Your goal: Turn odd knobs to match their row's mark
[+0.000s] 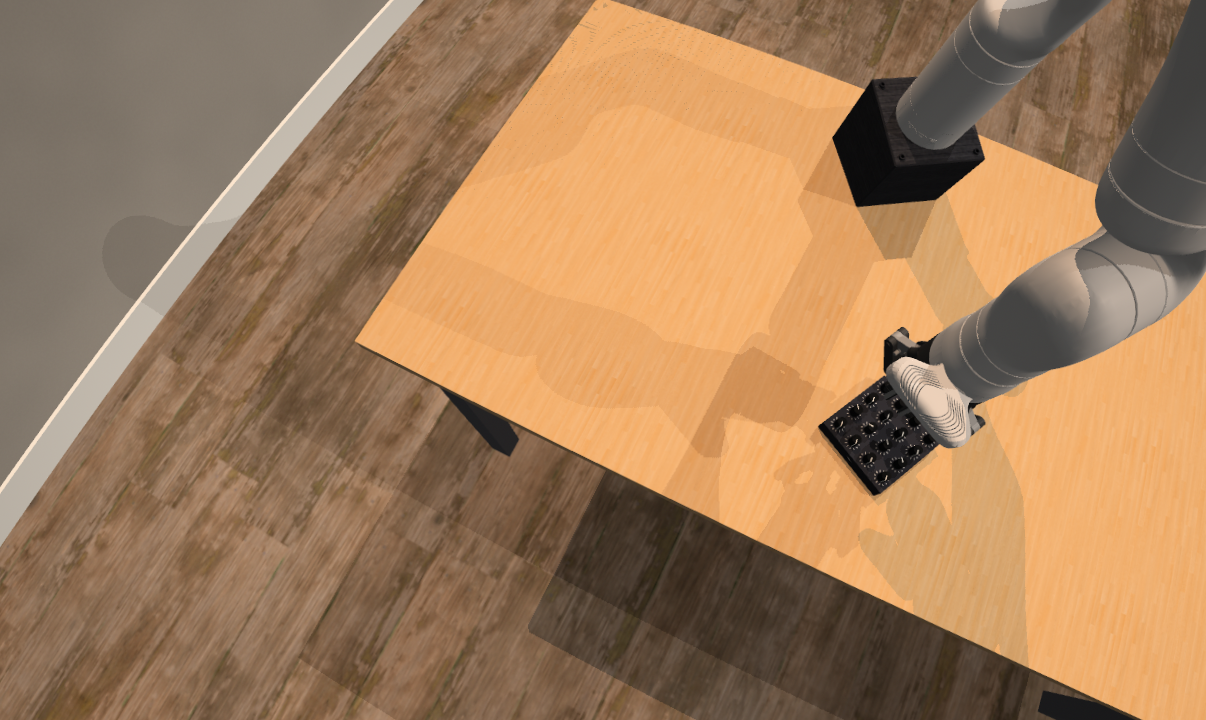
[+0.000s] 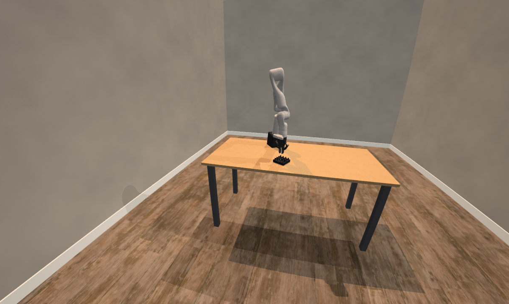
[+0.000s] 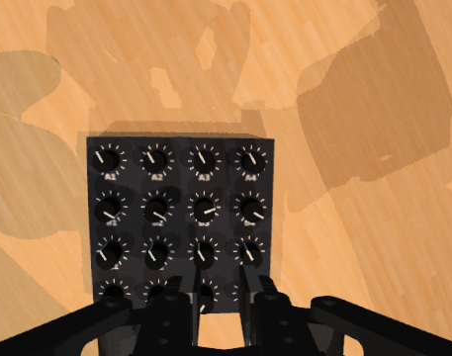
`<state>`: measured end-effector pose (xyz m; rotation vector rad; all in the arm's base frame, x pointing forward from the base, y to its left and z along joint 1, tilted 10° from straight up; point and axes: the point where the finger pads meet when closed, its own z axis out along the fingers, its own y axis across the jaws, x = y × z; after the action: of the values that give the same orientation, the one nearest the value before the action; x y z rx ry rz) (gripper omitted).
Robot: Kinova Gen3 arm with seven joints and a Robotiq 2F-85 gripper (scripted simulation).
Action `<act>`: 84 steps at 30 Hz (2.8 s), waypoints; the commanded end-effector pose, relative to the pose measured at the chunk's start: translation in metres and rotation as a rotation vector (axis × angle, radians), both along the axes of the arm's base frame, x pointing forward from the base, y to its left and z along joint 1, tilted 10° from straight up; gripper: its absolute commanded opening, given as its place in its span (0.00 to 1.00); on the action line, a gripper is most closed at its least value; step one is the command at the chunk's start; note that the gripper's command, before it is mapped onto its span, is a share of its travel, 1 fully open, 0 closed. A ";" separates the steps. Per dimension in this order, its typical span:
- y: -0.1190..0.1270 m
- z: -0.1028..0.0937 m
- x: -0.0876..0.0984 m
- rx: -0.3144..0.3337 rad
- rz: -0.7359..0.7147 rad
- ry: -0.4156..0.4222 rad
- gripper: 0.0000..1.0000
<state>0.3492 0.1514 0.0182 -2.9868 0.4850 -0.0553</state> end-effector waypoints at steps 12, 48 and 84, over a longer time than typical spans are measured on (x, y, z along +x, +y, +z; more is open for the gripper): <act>-0.004 0.006 0.007 -0.028 0.519 -0.072 0.19; -0.005 0.019 0.023 -0.096 1.183 -0.199 0.19; -0.005 0.020 0.024 -0.099 1.198 -0.203 0.19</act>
<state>0.3726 0.1468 0.0373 -2.7760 -1.3258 -0.2566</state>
